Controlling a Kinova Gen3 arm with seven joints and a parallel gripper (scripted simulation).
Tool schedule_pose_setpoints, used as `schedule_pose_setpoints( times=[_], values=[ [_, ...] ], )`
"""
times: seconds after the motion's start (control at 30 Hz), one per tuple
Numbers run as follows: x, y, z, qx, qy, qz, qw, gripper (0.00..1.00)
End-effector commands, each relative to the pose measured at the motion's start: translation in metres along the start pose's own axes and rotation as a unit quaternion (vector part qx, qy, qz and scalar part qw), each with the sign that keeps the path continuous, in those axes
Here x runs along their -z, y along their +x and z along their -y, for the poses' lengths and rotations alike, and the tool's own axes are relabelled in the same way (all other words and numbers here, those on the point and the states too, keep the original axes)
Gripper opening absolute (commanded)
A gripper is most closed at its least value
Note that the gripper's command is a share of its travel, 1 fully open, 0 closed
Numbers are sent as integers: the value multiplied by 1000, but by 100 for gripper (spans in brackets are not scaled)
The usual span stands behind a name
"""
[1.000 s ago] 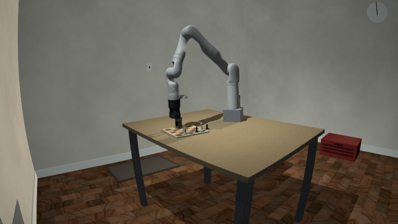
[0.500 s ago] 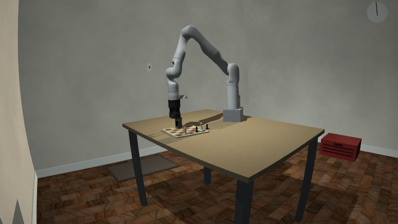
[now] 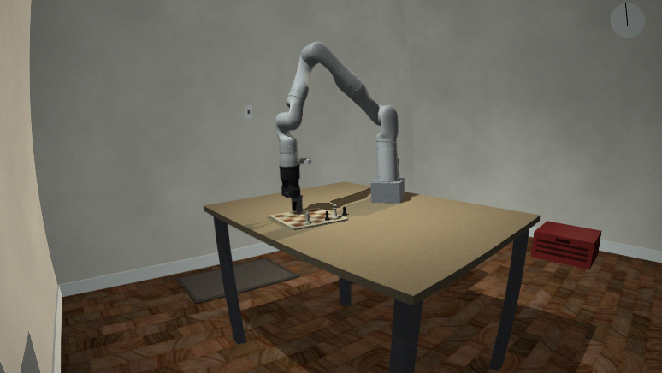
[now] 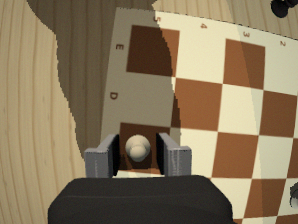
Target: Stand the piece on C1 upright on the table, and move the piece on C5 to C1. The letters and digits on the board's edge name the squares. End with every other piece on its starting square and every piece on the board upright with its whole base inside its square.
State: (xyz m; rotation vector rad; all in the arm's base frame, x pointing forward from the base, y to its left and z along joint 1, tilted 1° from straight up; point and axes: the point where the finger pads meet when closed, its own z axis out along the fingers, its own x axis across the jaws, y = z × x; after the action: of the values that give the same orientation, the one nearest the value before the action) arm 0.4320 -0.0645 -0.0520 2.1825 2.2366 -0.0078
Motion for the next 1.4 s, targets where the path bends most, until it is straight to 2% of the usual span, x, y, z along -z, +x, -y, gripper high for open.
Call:
schedule_pose_setpoints(
  times=[0.0, 1.1, 1.37],
  values=[
    [1, 0, -1, 0, -1, 0, 1000, 0],
    [1, 0, -1, 0, -1, 0, 1000, 0],
    [16, 0, -1, 0, -1, 0, 1000, 0]
  ],
)
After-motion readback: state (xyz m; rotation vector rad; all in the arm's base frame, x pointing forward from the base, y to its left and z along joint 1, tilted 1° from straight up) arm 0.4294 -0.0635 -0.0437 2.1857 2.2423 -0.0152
